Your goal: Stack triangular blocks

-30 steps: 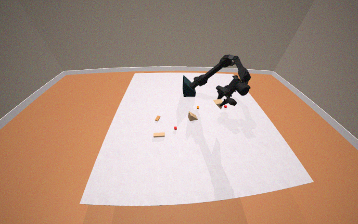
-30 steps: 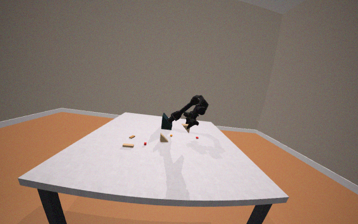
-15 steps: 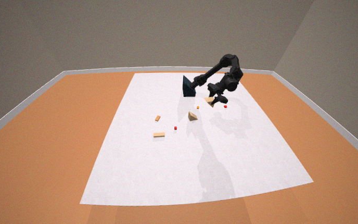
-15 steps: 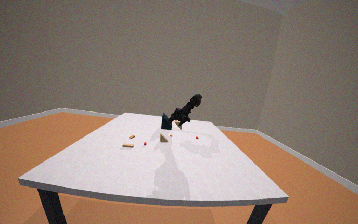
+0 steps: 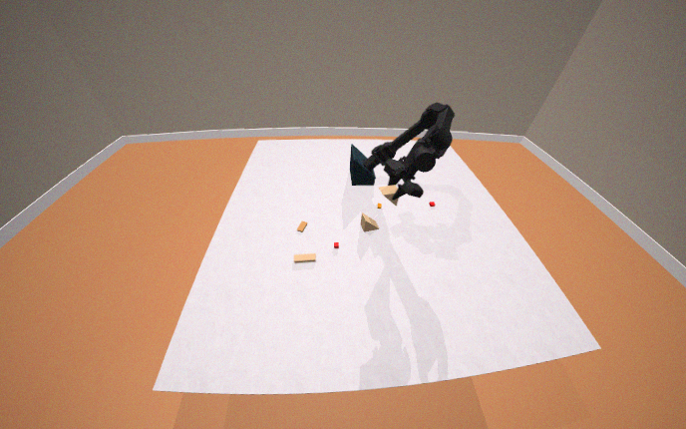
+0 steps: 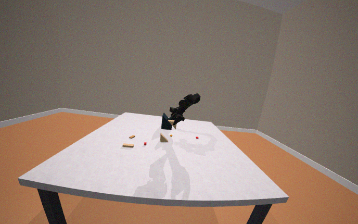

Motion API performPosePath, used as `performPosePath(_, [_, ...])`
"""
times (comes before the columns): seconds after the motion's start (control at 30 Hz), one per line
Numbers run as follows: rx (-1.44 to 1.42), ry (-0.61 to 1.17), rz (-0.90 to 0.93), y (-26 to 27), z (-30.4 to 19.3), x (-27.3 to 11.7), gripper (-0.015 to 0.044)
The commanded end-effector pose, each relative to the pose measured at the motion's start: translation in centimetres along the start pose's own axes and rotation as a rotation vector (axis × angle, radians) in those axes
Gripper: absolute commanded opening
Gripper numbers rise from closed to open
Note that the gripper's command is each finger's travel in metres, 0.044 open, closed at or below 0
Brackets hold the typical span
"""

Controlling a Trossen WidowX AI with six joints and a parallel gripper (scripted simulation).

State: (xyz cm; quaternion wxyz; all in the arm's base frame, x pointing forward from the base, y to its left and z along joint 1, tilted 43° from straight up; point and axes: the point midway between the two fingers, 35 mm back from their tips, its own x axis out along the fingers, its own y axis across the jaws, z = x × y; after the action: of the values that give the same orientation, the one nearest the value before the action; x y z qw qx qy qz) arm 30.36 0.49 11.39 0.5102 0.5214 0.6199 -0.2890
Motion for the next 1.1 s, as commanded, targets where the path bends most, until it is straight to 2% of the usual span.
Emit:
performPosePath(0.0, [0.004,0.011,-0.012,0.0,0.0,2.0,0.0])
performPosePath(0.33, [0.004,0.012,-0.01,-0.1,-0.4,6.5,0.0])
performPosePath(0.57, [0.004,0.012,-0.01,0.0,-0.3,7.1,0.0])
performPosePath(0.8, [0.004,0.013,-0.01,0.0,-0.2,9.8,0.0])
performPosePath(1.07, [0.004,0.012,-0.004,0.1,-0.2,9.8,0.0])
